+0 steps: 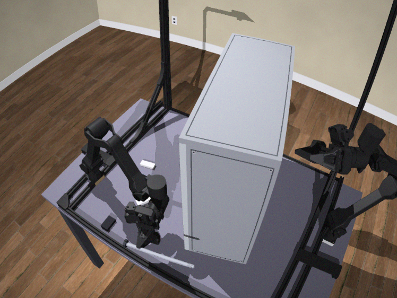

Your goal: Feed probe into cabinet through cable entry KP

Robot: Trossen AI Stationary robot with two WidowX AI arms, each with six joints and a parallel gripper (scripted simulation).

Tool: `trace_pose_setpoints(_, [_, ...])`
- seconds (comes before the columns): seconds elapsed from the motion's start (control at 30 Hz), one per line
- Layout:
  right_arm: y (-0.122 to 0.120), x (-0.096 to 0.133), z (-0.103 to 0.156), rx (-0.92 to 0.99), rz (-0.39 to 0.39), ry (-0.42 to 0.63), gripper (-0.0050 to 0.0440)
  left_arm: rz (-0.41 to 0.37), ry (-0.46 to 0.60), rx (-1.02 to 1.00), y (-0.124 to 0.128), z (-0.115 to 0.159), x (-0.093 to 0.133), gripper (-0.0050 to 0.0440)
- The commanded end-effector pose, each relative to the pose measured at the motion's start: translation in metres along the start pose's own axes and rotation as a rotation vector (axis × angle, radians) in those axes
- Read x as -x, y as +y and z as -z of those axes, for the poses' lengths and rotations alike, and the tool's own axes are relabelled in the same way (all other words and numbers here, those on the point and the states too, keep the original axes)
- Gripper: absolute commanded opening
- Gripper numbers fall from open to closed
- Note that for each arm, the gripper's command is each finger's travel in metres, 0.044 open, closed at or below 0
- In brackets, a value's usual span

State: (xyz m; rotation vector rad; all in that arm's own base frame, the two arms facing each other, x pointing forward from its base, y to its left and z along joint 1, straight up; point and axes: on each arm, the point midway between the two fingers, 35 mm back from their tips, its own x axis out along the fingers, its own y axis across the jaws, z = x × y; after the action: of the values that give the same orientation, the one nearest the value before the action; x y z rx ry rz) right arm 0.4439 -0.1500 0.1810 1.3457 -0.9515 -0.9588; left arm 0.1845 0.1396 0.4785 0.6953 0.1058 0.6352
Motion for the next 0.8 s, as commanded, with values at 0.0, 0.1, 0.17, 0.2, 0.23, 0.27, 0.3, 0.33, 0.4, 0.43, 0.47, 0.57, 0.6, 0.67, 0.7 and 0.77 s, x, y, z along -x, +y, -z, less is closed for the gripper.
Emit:
trace_pose_setpoints(0.0, [0.000, 0.000, -0.001, -0.007, -0.001, -0.004, 0.0000, -0.060, 0.026, -0.081, 0.015, 0.009, -0.015, 0.0440])
trace_pose_setpoints(0.1, [0.000, 0.000, -0.001, -0.007, -0.001, -0.004, 0.0000, -0.114, 0.054, -0.156, 0.031, 0.019, -0.026, 0.0440])
trace_pose_setpoints(0.17, [0.000, 0.000, -0.001, -0.007, -0.001, -0.004, 0.0000, -0.114, 0.054, -0.156, 0.031, 0.019, -0.026, 0.0440])
trace_pose_setpoints(0.2, [0.000, 0.000, -0.001, -0.007, -0.001, -0.004, 0.0000, -0.132, 0.064, -0.182, 0.036, 0.023, -0.029, 0.0440])
trace_pose_setpoints(0.23, [0.000, 0.000, -0.001, -0.007, -0.001, -0.004, 0.0000, -0.150, 0.075, -0.208, 0.041, 0.026, -0.033, 0.0440])
trace_pose_setpoints(0.27, [0.000, 0.000, -0.001, -0.007, -0.001, -0.004, 0.0000, -0.168, 0.086, -0.234, 0.047, 0.030, -0.036, 0.0440])
trace_pose_setpoints(0.3, [0.000, 0.000, -0.001, -0.007, -0.001, -0.004, 0.0000, -0.185, 0.098, -0.261, 0.053, 0.034, -0.039, 0.0440])
trace_pose_setpoints(0.33, [0.000, 0.000, -0.001, -0.007, -0.001, -0.004, 0.0000, -0.203, 0.110, -0.287, 0.059, 0.038, -0.042, 0.0440])
trace_pose_setpoints(0.4, [0.000, 0.000, -0.001, -0.007, -0.001, -0.004, 0.0000, -0.237, 0.135, -0.341, 0.071, 0.047, -0.046, 0.0440])
trace_pose_setpoints(0.43, [0.000, 0.000, -0.001, -0.007, -0.001, -0.004, 0.0000, -0.253, 0.149, -0.368, 0.077, 0.052, -0.049, 0.0440])
trace_pose_setpoints(0.47, [0.000, 0.000, -0.001, -0.007, -0.001, -0.004, 0.0000, -0.264, 0.163, -0.393, 0.082, 0.058, -0.052, 0.0440])
trace_pose_setpoints(0.57, [0.000, 0.000, -0.001, -0.007, -0.001, -0.004, 0.0000, -0.273, 0.206, -0.448, 0.093, 0.081, -0.066, 0.0440])
trace_pose_setpoints(0.6, [0.000, 0.000, -0.001, -0.007, -0.001, -0.004, 0.0000, -0.249, 0.218, -0.445, 0.091, 0.094, -0.075, 0.0440])
trace_pose_setpoints(0.67, [0.000, 0.000, -0.001, -0.007, -0.001, -0.004, 0.0000, -0.202, 0.242, -0.437, 0.085, 0.121, -0.093, 0.0440])
trace_pose_setpoints(0.7, [0.000, 0.000, -0.001, -0.007, -0.001, -0.004, 0.0000, -0.202, 0.242, -0.437, 0.085, 0.121, -0.093, 0.0440])
trace_pose_setpoints(0.77, [0.000, 0.000, -0.001, -0.007, -0.001, -0.004, 0.0000, -0.178, 0.253, -0.432, 0.082, 0.135, -0.101, 0.0440])
